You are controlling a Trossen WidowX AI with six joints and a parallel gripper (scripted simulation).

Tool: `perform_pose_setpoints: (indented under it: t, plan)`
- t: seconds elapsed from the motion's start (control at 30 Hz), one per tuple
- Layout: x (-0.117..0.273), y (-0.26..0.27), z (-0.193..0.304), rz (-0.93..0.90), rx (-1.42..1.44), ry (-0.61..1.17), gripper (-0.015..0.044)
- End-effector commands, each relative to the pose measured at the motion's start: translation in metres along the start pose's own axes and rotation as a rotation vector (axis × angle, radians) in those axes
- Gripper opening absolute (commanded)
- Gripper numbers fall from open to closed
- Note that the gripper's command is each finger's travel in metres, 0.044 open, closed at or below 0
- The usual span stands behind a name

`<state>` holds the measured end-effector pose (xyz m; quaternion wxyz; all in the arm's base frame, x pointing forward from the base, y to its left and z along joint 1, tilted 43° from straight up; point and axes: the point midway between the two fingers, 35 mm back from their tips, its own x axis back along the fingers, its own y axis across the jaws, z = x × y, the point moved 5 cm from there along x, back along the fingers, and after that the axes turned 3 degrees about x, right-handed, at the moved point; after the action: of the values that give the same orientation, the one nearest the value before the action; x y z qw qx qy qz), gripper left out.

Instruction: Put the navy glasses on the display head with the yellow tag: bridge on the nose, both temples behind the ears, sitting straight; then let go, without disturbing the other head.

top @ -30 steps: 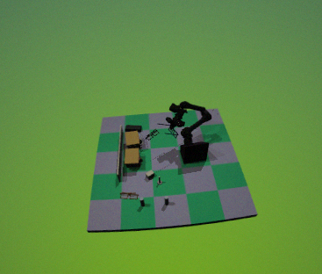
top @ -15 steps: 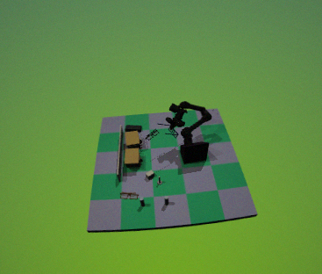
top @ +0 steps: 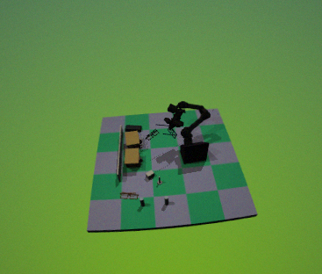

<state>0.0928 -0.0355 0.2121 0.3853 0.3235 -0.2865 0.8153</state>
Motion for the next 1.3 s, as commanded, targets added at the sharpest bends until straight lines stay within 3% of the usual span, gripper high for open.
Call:
perform_pose_setpoints:
  t: [0.0,1.27]
  plan:
    - [-0.004,-0.009,0.002,-0.026,-0.025,-0.005,0.0]
    - [-0.077,-0.089,-0.019,-0.316,-0.235,0.002,0.0]
